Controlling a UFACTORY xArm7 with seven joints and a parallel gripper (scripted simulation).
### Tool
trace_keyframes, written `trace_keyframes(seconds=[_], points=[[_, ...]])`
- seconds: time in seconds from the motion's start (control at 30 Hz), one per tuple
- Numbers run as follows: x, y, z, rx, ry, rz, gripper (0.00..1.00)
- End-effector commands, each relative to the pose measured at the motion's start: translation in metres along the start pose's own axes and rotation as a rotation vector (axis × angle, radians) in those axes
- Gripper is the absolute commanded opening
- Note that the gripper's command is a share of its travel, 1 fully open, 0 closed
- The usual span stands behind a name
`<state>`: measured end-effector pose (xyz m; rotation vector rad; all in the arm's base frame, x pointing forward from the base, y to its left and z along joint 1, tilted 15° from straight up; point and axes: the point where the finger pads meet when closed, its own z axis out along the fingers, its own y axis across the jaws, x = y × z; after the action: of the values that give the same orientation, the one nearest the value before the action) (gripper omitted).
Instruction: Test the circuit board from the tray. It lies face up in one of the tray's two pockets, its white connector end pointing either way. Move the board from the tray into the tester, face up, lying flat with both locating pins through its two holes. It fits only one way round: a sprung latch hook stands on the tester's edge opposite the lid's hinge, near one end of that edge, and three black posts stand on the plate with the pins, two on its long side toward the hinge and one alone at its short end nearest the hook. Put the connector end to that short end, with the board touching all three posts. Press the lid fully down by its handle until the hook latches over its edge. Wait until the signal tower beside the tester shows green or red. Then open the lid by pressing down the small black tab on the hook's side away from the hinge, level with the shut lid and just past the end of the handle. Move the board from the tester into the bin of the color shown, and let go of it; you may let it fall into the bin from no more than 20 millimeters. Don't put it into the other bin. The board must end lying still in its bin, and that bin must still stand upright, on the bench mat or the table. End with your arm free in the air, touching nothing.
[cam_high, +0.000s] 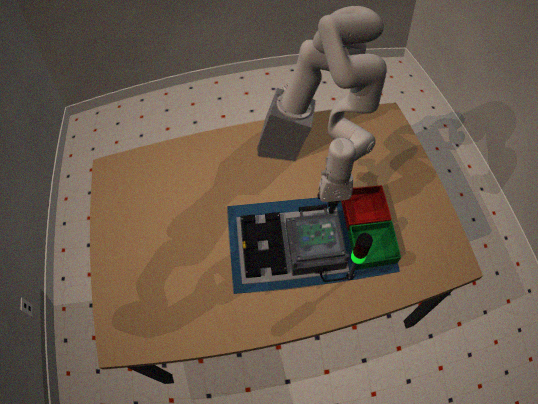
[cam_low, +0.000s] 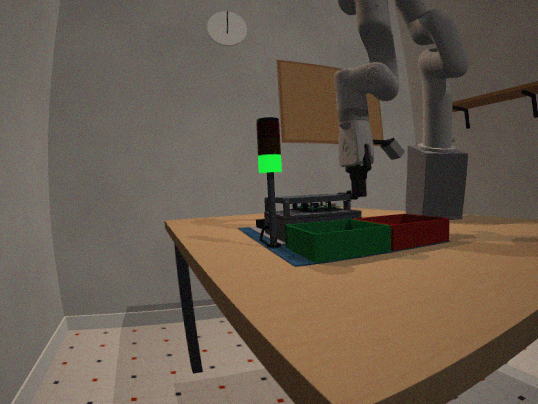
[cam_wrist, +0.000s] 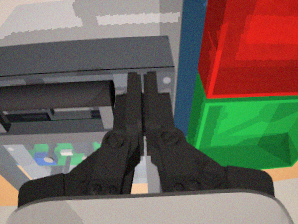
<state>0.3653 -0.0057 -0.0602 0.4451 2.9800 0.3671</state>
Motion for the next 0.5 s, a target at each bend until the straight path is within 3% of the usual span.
trace_keyframes(seconds=[0.0,0.3,0.47], points=[[-0.002,0.000,0.000,0.000,-0.005,0.000,0.00],[-0.002,0.000,-0.001,0.000,-0.005,0.000,0.00],[-0.002,0.000,-0.018,0.000,-0.005,0.000,0.00]])
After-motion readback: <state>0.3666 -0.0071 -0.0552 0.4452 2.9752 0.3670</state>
